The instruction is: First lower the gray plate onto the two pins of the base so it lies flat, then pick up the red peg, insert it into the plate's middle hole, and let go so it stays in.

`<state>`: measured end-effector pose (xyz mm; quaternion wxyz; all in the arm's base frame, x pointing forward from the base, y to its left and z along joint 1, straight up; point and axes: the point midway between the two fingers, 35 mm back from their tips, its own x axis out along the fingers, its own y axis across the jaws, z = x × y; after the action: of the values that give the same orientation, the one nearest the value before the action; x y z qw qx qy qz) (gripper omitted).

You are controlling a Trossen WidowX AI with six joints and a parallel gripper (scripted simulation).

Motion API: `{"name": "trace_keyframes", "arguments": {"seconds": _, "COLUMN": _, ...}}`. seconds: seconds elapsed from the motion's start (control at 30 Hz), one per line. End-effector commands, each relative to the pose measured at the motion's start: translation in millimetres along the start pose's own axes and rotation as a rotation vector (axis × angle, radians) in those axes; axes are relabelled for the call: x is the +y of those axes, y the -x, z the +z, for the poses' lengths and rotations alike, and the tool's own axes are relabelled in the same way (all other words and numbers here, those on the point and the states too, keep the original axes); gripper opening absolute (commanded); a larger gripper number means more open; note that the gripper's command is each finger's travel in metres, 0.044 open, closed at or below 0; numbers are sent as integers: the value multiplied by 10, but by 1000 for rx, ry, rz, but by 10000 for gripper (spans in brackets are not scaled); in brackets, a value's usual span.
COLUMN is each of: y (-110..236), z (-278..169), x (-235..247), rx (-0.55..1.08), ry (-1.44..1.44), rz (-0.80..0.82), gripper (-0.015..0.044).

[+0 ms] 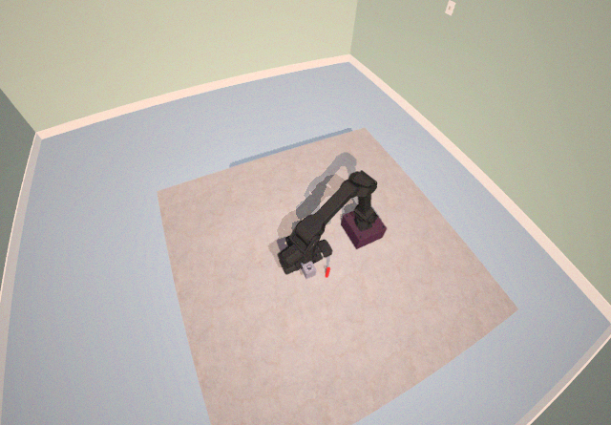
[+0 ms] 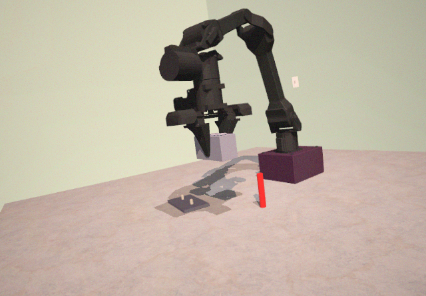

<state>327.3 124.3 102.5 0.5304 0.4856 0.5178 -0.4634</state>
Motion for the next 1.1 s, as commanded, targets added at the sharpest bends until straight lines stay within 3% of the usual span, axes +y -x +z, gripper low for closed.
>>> {"name": "trace_keyframes", "arguments": {"seconds": 0.0, "y": -49, "z": 96, "x": 22, "rx": -3, "ry": -7, "rz": -3, "gripper": 0}}
{"name": "trace_keyframes", "arguments": {"seconds": 1.07, "y": -523, "z": 1031, "x": 130, "rx": -11, "ry": -75, "rz": -3, "gripper": 0}}
